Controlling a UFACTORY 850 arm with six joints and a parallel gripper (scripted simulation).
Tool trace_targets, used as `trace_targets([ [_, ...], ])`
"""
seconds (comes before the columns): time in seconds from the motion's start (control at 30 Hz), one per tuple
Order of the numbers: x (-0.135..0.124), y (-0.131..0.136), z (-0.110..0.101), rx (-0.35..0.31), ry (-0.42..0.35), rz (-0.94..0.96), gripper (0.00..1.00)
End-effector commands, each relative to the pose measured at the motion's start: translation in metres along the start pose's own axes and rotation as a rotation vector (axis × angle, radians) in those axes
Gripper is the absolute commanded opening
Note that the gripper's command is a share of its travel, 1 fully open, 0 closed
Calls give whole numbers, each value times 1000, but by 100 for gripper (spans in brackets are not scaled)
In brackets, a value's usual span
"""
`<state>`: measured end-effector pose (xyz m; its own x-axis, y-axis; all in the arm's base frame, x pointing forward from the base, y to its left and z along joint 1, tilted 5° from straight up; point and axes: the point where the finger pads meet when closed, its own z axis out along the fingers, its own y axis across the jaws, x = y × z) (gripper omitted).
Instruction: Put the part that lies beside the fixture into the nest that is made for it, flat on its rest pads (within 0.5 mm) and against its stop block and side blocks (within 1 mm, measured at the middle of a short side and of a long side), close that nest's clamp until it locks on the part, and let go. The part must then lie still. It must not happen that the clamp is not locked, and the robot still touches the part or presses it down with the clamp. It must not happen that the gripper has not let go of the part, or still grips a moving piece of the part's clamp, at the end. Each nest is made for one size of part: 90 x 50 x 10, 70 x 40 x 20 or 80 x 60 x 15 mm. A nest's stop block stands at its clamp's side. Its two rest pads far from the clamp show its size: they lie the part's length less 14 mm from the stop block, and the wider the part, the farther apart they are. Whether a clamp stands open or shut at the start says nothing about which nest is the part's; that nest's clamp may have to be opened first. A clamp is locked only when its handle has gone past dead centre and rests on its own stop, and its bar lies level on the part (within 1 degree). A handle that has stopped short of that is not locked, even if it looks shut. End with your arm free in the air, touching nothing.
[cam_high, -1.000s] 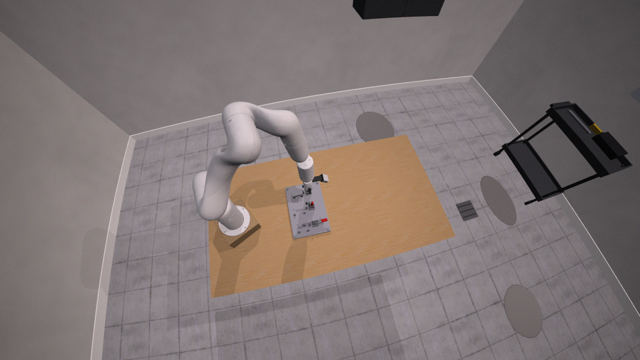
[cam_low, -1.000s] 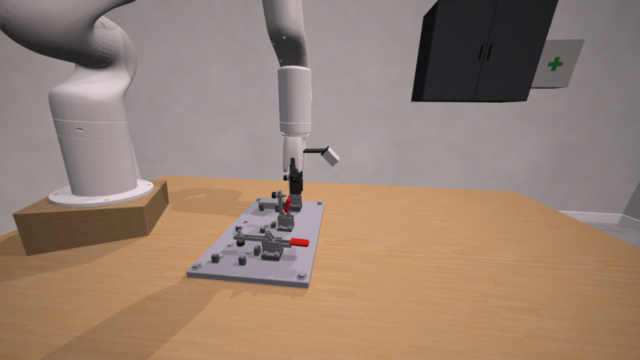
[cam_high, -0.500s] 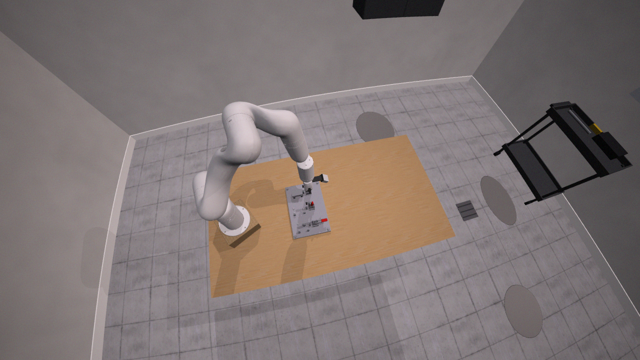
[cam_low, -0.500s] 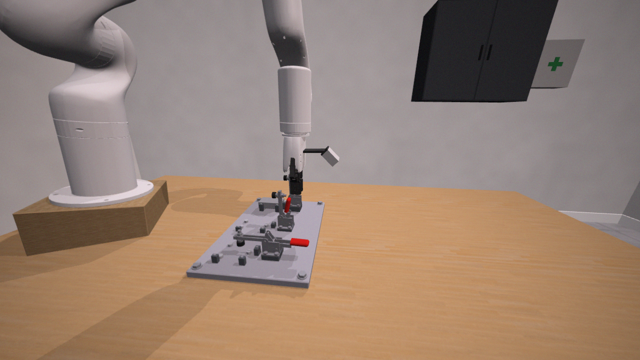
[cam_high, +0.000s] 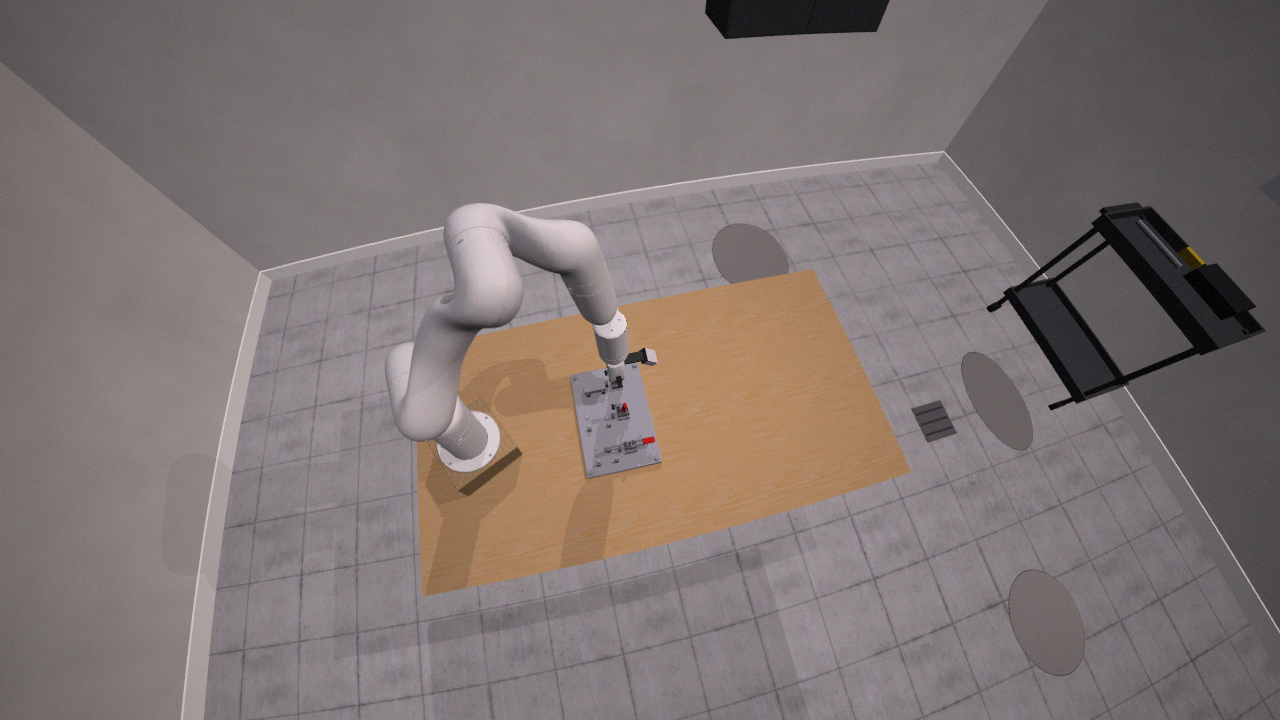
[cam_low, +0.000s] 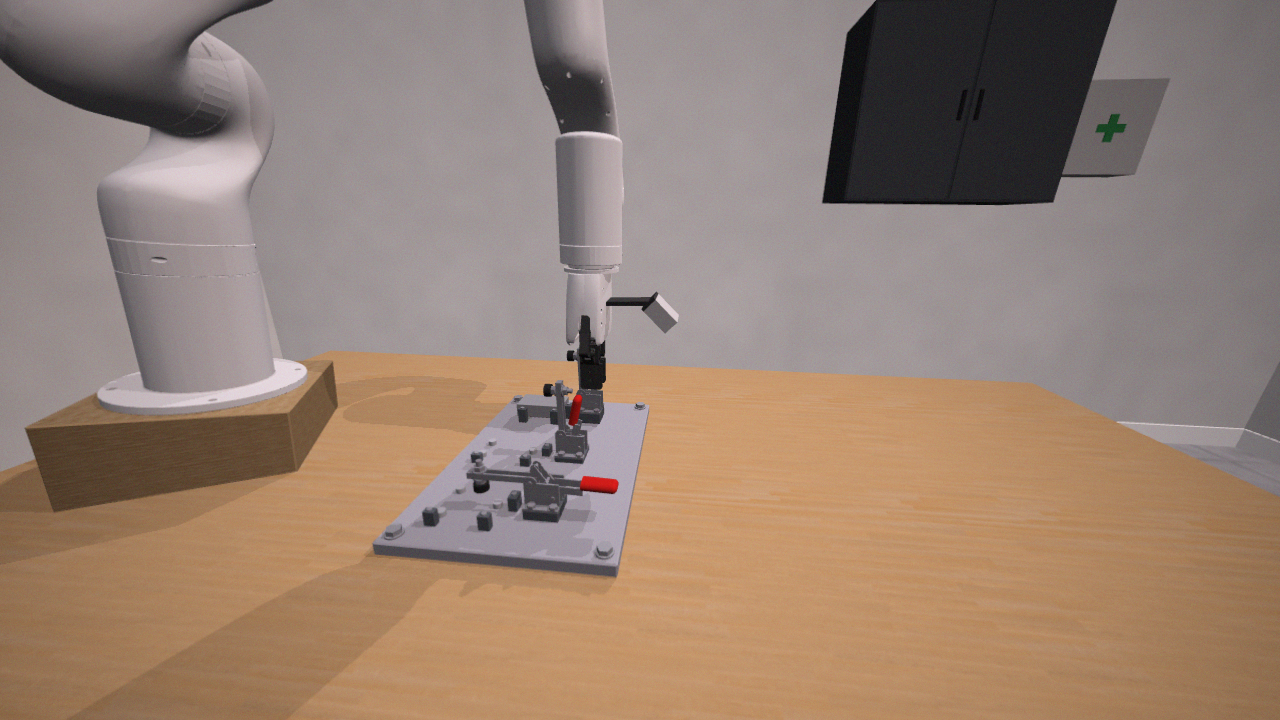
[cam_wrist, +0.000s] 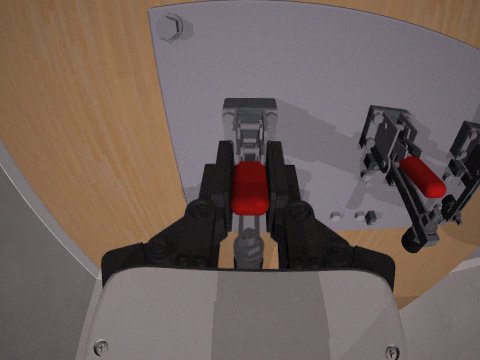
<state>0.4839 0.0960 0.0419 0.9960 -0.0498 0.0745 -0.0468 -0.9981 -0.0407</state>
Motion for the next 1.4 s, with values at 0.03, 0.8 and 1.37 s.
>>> trace_targets([
  [0.03,1,0,-1,0,2,0,0],
  [0.8,8,0,-1,0,2,0,0],
  [1.37,21,0,2,0,2,0,0],
])
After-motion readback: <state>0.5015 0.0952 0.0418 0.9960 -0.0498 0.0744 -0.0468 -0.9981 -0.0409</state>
